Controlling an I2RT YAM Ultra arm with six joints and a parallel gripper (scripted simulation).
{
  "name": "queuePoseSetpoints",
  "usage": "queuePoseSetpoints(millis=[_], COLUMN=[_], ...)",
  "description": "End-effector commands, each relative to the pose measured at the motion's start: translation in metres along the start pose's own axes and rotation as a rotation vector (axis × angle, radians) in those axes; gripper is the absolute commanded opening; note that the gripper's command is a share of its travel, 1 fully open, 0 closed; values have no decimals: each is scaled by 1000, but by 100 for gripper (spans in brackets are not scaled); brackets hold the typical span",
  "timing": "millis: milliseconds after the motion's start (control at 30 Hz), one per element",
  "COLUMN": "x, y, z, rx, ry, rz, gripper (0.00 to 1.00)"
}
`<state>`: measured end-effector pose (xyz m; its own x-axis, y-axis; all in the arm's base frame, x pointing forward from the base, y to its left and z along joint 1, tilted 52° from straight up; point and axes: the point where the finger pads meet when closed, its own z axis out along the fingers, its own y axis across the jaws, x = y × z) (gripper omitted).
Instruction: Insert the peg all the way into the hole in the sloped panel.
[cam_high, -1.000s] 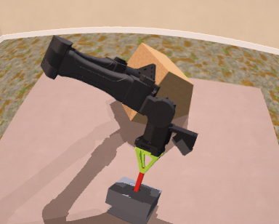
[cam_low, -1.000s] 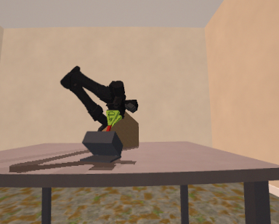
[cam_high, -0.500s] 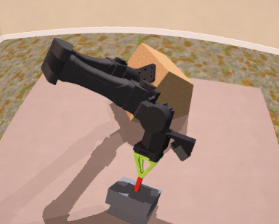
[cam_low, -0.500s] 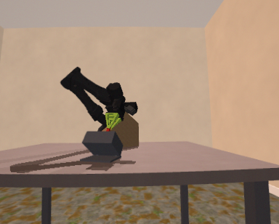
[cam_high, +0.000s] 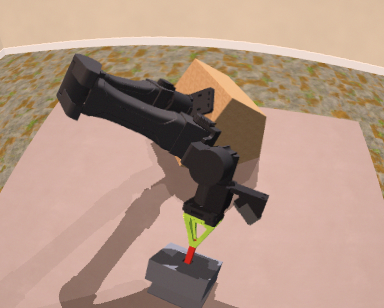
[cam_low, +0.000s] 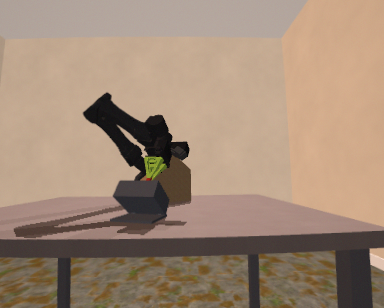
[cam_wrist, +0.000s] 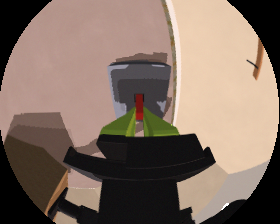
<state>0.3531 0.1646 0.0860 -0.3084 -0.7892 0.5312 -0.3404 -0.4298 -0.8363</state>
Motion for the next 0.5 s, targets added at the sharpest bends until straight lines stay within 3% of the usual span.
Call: queuePoseSetpoints(millis=[0, 100, 400, 467], x=[-1, -1, -1, -1], y=[-3, -3, -3, -3], z=[-2, -2, -2, -2], rx=[5, 5, 5, 5], ry=[-6, -6, -6, -6], rz=[8, 8, 8, 8], gripper=[0, 0, 100, 100])
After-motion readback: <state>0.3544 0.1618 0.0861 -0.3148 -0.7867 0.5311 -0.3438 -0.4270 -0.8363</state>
